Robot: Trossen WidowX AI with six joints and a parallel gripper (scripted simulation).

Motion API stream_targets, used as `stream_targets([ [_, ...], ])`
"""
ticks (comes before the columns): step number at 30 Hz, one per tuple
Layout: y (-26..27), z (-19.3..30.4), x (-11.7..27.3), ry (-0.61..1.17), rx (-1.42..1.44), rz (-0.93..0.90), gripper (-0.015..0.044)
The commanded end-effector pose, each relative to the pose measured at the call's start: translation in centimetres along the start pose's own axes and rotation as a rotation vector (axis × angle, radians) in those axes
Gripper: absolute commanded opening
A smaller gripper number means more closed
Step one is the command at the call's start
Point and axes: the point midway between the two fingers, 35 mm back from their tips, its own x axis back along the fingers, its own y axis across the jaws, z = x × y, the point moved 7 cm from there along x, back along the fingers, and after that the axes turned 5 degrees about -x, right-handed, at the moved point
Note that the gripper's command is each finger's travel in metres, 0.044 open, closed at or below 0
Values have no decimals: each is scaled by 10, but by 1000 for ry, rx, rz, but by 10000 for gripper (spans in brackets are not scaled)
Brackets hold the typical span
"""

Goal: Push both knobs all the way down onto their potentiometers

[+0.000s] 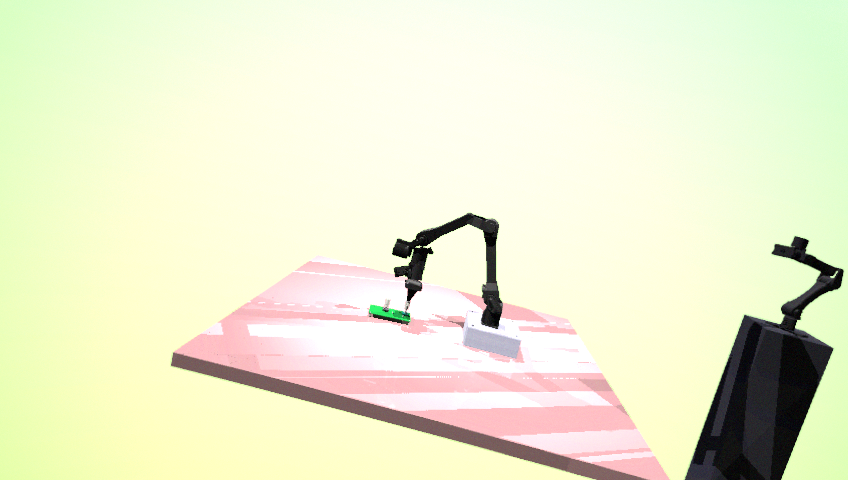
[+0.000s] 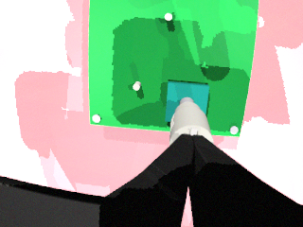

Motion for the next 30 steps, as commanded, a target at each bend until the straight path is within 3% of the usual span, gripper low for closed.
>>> stream_targets([
  [1, 0, -1, -7, 3, 2, 3, 0],
  [30, 0, -1, -12, 3, 2, 3, 0],
])
